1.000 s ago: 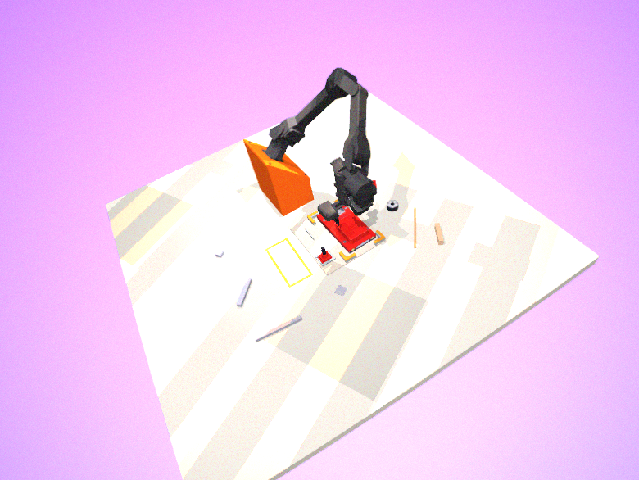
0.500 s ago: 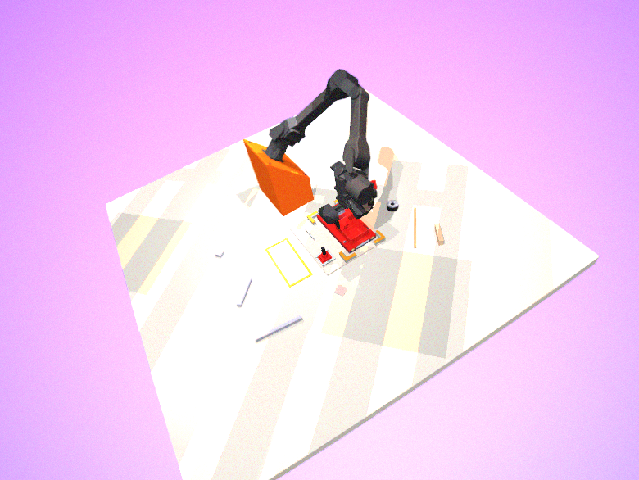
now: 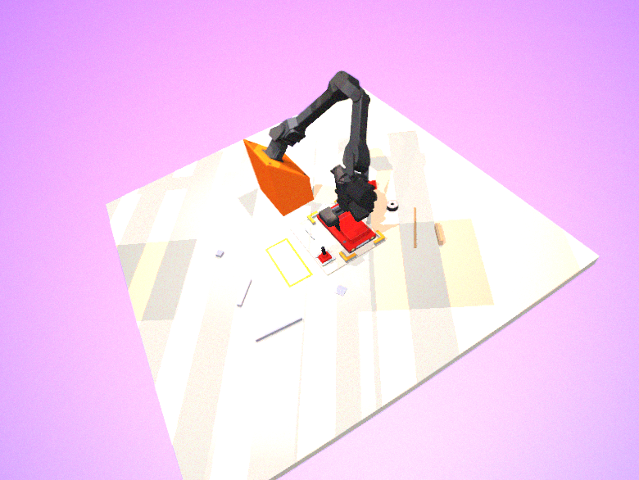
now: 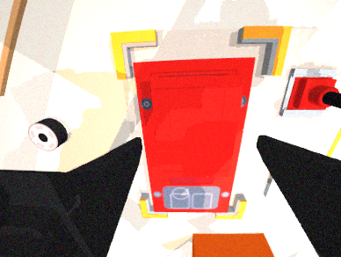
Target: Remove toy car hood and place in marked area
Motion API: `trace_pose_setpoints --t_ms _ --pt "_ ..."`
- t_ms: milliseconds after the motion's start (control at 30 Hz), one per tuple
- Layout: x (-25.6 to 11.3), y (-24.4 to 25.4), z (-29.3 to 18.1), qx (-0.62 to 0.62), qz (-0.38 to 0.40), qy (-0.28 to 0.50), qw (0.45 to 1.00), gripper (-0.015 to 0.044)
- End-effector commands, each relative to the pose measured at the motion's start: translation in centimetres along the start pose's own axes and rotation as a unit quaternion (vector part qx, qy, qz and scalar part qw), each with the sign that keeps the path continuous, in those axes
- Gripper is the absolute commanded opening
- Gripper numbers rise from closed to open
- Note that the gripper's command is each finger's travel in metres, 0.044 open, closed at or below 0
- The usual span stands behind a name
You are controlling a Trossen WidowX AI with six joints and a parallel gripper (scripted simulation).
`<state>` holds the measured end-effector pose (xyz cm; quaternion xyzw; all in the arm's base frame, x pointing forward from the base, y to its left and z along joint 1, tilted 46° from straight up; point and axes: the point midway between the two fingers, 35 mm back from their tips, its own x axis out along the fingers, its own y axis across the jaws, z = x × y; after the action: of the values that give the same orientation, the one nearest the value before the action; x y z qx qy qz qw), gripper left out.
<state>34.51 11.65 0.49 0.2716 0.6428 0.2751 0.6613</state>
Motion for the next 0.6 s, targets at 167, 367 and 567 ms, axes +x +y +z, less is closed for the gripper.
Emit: trace_pose_setpoints --t_ms 167,367,567 --pt "0.87 0.06 -0.14 0.003 0.003 0.002 1.000 0.0440" --pt "1.18 0.07 -0.17 0.003 0.003 0.002 1.000 0.0440" --pt "1.42 0.07 -0.16 0.003 0.003 0.002 1.000 0.0440"
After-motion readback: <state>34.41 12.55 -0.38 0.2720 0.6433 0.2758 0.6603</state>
